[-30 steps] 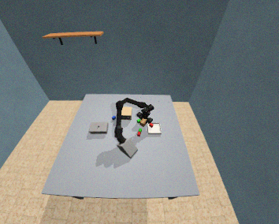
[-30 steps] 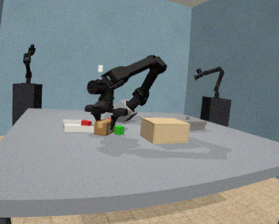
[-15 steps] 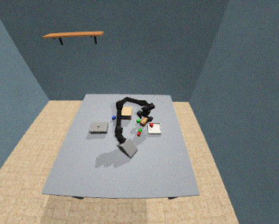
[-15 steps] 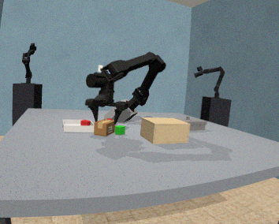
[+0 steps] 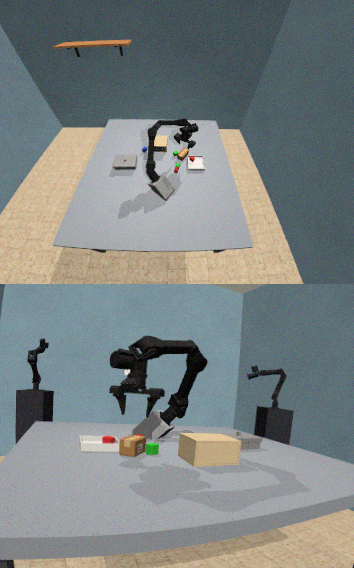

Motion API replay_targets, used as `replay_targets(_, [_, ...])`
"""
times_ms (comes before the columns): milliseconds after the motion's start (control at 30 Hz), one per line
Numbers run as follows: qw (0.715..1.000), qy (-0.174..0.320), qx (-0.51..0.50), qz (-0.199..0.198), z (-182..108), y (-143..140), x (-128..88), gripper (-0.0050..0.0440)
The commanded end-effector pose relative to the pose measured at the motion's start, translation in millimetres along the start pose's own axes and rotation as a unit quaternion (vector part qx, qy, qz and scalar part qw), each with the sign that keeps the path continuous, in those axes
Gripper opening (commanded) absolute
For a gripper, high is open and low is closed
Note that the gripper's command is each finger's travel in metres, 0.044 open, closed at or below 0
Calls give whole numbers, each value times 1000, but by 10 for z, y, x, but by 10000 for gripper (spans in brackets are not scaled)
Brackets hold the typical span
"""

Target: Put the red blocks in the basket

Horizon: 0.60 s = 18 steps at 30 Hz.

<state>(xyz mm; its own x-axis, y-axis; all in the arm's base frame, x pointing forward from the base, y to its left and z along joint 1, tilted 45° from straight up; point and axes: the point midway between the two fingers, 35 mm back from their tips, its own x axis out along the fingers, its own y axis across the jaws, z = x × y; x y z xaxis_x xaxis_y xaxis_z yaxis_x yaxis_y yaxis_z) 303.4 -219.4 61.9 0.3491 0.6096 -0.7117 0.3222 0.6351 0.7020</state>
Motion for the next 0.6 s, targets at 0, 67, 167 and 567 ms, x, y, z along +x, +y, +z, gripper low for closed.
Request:
replay_targets(0, [999,2,-37,-1,-99,-21,-47,237])
replay_targets(67, [998,2,-55,-1,-278,-110,-48,237])
replay_targets(167, [998,2,-55,-1,-482,-212,-49,237])
replay_targets(567, [987,2,-159,0,-1365,-440,-54,237])
